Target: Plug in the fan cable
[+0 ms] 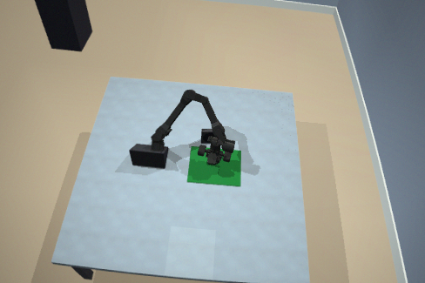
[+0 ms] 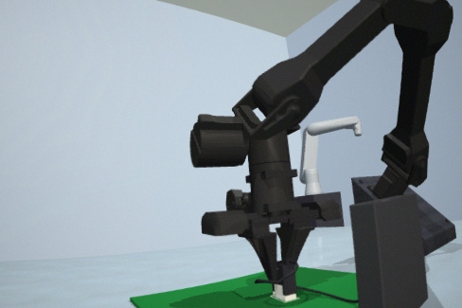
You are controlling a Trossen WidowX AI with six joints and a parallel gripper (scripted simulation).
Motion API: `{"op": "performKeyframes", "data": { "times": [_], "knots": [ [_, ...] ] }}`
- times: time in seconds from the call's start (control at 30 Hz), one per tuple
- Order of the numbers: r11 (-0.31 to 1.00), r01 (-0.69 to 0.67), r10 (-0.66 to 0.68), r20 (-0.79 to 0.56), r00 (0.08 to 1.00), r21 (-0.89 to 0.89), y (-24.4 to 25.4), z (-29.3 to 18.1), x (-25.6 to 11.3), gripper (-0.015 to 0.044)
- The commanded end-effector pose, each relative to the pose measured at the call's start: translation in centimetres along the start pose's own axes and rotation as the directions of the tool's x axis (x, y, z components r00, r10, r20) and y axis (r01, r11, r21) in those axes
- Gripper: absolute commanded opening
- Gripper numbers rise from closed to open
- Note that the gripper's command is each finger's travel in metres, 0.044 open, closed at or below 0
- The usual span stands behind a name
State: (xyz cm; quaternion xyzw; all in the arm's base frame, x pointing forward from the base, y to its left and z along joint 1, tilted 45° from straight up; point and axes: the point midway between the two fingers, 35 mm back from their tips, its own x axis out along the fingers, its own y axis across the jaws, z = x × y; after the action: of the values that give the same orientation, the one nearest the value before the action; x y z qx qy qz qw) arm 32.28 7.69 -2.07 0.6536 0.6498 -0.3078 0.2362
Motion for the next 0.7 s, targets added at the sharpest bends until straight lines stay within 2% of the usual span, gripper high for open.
{"op": "performKeyframes", "data": {
  "times": [0.0, 0.03, 0.37, 0.47, 0.6, 0.67],
  "knots": [
    [1.000, 0.001, -0.001, -0.004, 1.000, 0.005, 0.0, 0.0, 0.5, 0.0000],
    [1.000, 0.001, -0.001, -0.004, 1.000, 0.005, 0.0, 0.0, 0.5, 0.0000],
    [1.000, 0.000, 0.000, 0.000, 1.000, 0.000, 0.0, 0.0, 0.1, 0.0260],
    [1.000, 0.000, 0.000, 0.000, 1.000, 0.000, 0.0, 0.0, -0.2, 0.0260],
    [1.000, 0.000, 0.000, -0.001, 1.000, 0.005, 0.1, 0.1, -5.1, 0.0260],
    [1.000, 0.000, 0.000, -0.002, 1.000, 0.005, 0.0, 0.1, -5.4, 0.0260]
  ]
}}
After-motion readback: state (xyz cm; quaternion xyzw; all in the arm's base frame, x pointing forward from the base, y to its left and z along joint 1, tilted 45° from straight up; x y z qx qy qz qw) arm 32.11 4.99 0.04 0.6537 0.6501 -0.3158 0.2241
